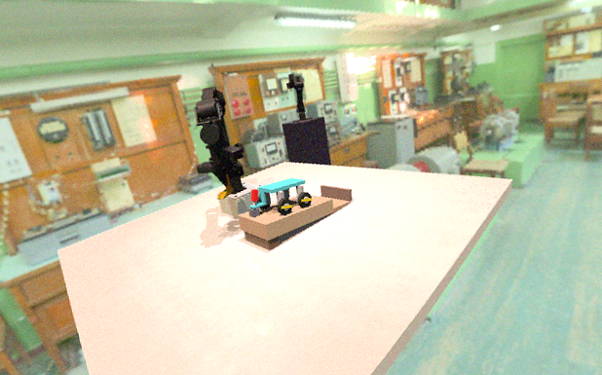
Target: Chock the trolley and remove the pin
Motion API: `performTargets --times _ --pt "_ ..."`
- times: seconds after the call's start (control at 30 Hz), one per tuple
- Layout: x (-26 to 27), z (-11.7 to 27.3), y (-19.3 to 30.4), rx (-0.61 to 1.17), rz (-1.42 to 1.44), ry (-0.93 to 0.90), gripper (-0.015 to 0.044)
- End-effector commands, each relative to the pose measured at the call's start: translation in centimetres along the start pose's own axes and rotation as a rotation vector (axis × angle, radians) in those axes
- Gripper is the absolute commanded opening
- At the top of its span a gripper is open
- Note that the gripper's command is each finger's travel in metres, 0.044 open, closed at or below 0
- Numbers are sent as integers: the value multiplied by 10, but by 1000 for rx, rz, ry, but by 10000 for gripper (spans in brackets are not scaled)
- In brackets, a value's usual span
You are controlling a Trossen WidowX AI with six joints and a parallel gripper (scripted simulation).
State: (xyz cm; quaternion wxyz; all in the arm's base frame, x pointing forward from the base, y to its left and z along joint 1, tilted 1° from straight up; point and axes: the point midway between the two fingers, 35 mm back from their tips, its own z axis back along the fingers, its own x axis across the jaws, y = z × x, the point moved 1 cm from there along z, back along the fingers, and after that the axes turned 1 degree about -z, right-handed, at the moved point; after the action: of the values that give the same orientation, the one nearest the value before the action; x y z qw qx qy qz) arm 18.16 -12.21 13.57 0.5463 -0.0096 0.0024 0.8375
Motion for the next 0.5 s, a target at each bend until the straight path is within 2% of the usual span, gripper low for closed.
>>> performTargets --times 0.0,0.27,0.47 --pt "0 0 1 3 -141 3 0" --pt "0 0 1 2 -404 4 0" --pt "0 0 1 2 -425 4 0"
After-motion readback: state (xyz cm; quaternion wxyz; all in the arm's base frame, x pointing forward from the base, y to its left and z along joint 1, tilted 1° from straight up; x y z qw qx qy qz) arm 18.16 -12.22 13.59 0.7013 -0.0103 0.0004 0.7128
